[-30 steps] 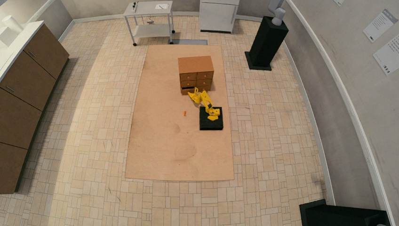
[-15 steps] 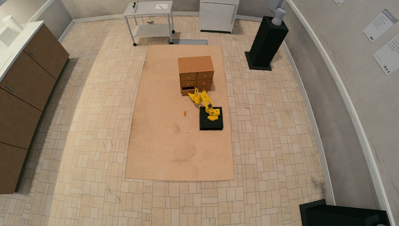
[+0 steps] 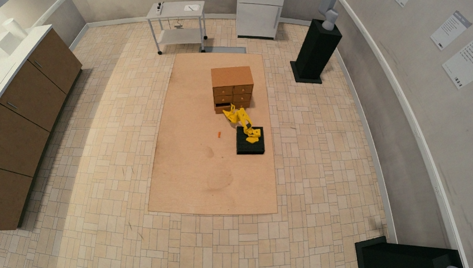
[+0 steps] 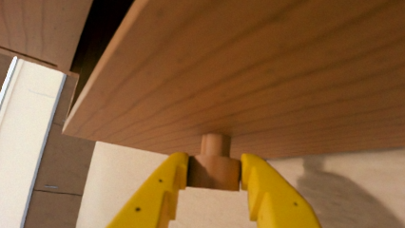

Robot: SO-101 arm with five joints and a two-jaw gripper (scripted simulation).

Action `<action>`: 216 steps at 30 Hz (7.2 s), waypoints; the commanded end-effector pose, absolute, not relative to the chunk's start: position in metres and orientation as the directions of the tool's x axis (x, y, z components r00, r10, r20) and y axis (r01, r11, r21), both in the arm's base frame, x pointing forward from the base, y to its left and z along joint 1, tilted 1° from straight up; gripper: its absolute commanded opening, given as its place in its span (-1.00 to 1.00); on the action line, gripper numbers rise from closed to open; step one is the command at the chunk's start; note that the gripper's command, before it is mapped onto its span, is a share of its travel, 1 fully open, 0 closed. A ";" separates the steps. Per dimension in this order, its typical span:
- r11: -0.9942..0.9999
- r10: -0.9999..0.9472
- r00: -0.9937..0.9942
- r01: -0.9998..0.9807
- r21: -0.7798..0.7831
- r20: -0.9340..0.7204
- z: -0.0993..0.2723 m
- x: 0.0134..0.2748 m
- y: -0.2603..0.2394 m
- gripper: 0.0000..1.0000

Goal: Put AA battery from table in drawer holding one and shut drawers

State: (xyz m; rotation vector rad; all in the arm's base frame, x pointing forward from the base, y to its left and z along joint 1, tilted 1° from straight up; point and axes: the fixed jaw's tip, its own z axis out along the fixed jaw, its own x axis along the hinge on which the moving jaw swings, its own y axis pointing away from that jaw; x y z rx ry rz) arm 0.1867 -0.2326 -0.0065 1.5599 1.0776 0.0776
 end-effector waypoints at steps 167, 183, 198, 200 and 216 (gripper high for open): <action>0.152 0.714 0.504 0.567 0.810 -0.486 -0.008 0.188 -0.191 -0.57; 0.189 0.763 0.425 0.573 0.798 -0.487 -0.009 0.187 -0.159 -0.57; 0.211 0.787 0.380 0.574 0.791 -0.486 -0.008 0.184 -0.142 -0.57; 0.211 0.787 0.380 0.574 0.791 -0.486 -0.008 0.184 -0.142 -0.57; 0.284 0.779 0.251 0.677 0.679 -0.575 -0.004 0.195 -0.151 -0.57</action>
